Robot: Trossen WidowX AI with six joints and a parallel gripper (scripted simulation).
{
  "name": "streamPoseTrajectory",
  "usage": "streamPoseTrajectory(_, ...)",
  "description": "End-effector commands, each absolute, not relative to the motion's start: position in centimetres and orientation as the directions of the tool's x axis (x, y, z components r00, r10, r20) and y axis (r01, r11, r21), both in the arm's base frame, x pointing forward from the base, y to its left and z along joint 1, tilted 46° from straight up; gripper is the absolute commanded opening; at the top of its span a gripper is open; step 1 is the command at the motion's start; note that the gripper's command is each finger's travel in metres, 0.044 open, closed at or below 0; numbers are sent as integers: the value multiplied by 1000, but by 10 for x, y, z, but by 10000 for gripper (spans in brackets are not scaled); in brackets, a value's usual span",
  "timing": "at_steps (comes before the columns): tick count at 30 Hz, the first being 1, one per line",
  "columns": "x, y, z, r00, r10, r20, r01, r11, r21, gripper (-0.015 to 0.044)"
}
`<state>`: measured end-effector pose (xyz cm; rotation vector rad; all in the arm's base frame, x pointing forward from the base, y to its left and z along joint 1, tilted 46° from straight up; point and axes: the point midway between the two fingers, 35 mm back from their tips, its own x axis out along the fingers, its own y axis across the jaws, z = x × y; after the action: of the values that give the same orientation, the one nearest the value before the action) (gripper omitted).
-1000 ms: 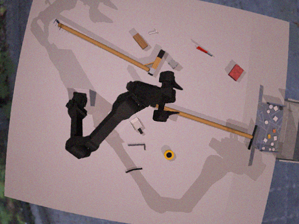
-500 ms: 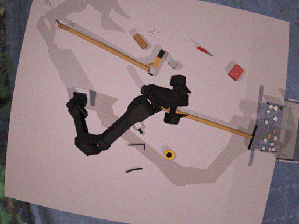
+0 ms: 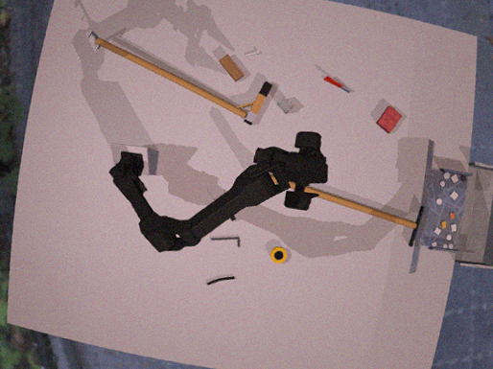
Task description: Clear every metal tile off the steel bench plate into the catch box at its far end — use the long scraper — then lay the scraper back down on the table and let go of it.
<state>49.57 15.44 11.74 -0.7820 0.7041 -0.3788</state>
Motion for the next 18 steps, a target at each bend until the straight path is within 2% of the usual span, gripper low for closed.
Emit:
streamPoseTrajectory(1,505,144,110,686,-569,-453,64,667,-742,440)
streamPoseTrajectory(18,535,92,82,560,-640,-526,99,682,-724,440)
